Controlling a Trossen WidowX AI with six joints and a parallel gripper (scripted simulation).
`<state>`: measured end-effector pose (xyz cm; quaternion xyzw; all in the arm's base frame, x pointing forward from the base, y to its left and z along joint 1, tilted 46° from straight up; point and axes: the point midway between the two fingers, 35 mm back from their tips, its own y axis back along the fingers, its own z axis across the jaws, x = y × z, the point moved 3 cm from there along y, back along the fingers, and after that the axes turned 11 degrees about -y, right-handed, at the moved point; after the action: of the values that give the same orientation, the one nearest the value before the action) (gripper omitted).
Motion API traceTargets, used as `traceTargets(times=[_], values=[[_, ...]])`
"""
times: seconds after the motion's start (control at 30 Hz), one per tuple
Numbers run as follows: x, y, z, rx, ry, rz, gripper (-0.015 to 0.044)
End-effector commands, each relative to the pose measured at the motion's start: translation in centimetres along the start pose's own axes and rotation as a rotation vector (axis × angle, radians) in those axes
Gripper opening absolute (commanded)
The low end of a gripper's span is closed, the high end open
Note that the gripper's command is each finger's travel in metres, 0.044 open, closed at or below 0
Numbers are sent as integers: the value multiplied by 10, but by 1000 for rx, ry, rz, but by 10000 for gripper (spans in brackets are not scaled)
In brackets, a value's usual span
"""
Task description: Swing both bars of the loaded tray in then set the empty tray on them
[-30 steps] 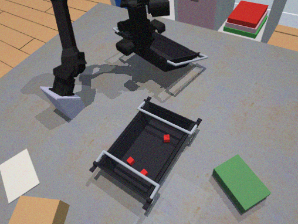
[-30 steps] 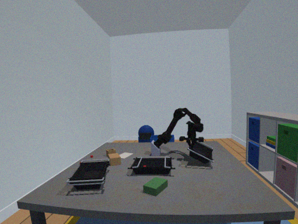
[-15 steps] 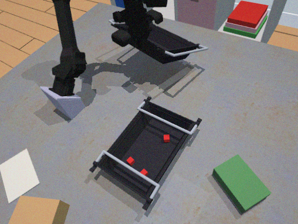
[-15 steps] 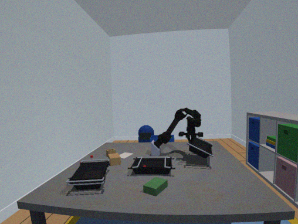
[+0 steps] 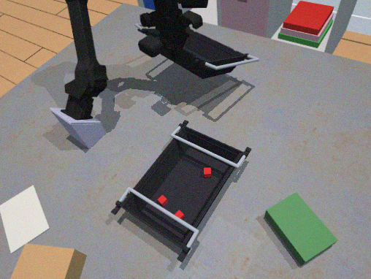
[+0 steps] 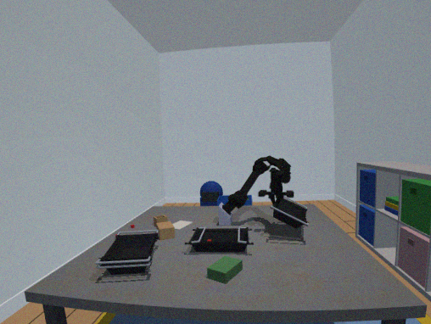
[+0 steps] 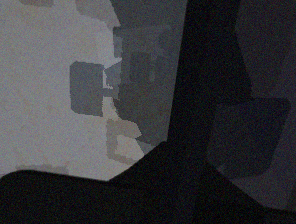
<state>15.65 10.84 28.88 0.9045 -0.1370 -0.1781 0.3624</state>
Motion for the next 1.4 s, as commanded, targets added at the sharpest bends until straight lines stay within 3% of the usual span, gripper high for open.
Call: traceTargets(times=[0.0, 0.3, 1.37], values=[[0, 2, -2, 13, 8, 0, 0], [5, 2, -3, 9, -12, 4, 0], [124, 15, 26, -47, -444, 58, 0]])
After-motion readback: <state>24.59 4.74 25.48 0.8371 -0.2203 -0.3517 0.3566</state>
